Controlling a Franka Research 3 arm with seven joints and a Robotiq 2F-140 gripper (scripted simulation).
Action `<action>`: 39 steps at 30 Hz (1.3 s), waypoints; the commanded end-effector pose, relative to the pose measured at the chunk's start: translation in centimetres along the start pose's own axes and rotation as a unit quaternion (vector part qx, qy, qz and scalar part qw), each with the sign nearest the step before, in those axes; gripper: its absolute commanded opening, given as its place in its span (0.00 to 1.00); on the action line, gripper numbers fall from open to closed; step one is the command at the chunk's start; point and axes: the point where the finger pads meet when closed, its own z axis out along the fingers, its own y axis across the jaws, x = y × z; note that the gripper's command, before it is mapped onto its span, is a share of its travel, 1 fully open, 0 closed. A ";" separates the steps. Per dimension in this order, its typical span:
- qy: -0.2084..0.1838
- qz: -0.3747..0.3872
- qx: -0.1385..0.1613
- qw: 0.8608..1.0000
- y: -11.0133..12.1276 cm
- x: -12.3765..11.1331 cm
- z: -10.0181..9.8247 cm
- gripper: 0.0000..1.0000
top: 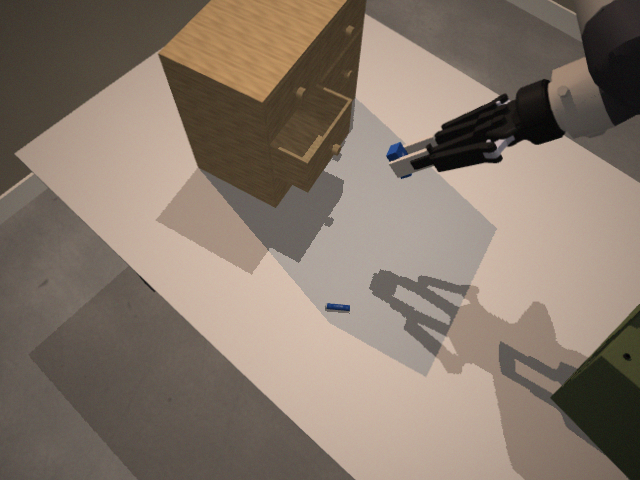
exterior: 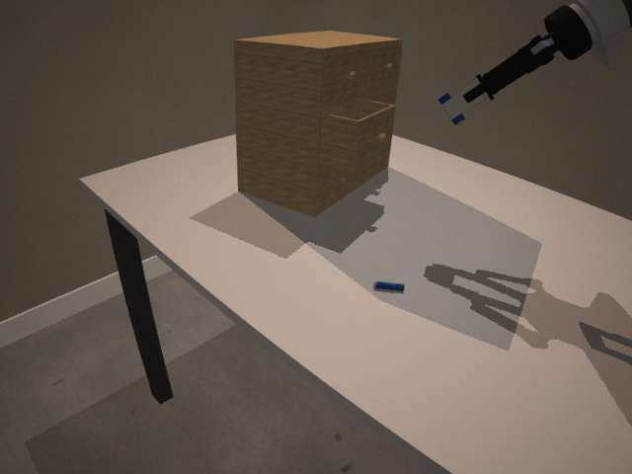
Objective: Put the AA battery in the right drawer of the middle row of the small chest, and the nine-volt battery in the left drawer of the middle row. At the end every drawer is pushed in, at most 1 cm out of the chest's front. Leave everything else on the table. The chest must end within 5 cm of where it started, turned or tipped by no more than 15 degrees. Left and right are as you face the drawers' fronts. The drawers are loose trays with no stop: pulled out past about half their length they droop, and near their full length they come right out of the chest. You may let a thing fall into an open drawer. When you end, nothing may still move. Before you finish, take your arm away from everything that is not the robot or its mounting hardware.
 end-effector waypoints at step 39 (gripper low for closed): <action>-0.026 -0.019 0.043 0.999 -1.3 -0.2 -0.4 0.14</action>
